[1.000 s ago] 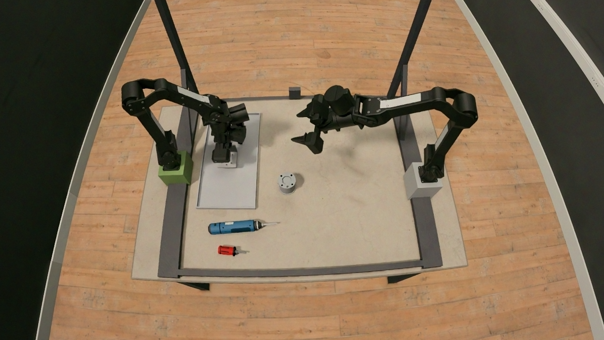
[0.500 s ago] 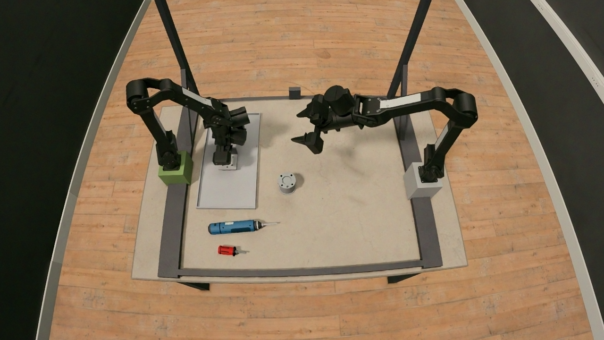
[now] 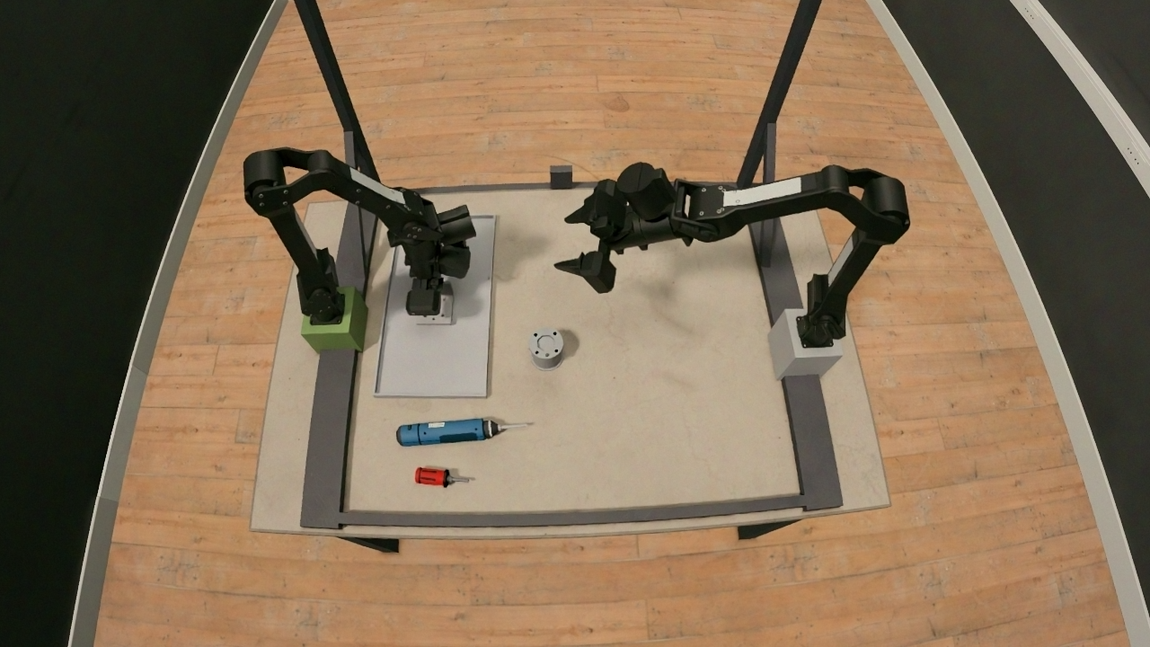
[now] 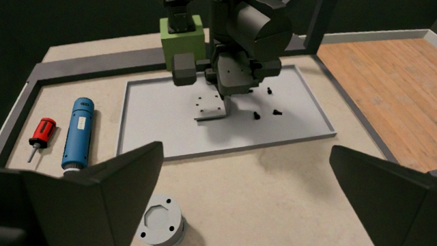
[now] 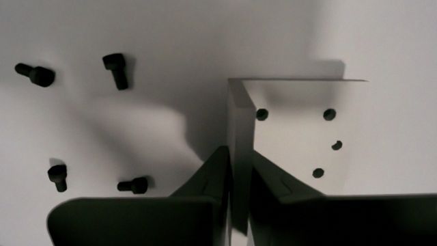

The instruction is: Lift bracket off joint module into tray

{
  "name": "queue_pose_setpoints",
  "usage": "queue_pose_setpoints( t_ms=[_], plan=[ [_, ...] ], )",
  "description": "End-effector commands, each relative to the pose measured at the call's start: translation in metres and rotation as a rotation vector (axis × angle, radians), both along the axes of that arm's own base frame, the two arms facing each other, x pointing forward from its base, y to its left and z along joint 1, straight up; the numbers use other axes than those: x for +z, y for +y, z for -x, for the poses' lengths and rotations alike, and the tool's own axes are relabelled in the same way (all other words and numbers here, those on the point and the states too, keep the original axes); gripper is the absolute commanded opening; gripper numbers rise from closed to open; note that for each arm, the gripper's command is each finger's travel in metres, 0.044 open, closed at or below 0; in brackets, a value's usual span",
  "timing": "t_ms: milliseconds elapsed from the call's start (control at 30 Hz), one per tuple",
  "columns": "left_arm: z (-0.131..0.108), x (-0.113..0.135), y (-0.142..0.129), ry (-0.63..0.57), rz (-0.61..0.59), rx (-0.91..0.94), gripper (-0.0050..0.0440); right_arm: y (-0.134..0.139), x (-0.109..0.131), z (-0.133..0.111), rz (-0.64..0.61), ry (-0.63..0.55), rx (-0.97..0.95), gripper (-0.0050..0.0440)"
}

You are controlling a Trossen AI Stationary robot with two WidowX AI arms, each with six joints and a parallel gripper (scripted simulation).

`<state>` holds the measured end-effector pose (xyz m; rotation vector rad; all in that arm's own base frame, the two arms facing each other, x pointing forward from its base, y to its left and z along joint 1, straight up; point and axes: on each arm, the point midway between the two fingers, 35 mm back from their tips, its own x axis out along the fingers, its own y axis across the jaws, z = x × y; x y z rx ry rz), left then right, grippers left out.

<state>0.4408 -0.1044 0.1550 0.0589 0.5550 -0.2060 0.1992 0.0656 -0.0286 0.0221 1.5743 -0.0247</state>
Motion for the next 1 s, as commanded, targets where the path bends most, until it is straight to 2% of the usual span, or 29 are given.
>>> queue_pose_setpoints(
  t_ms=[0,733,767,967],
  plan=[
    [-0.0018,0.0115,-0.0007,-0.026,0.006,-0.002,0.0440,0.0002,-0.0014,-0.0008,0.001,-0.008,-0.001,-0.0050],
    [-0.0018,0.0115,-0.0007,-0.026,0.006,-0.002,0.0440,0.0017,-0.0029,-0.0052,-0.006,-0.023,0.000,-0.0050],
    [-0.0018,0.0115,-0.0007,-0.026,0.006,-0.002,0.0440,0.0017,-0.0029,-0.0052,-0.006,-0.023,0.000,0.0024],
    [-0.0018,0.0115,-0.0007,-0.026,0.006,-0.002,0.0440,0.0017,-0.0029,-0.0052,-0.006,-0.023,0.000,0.0168]
  ],
)
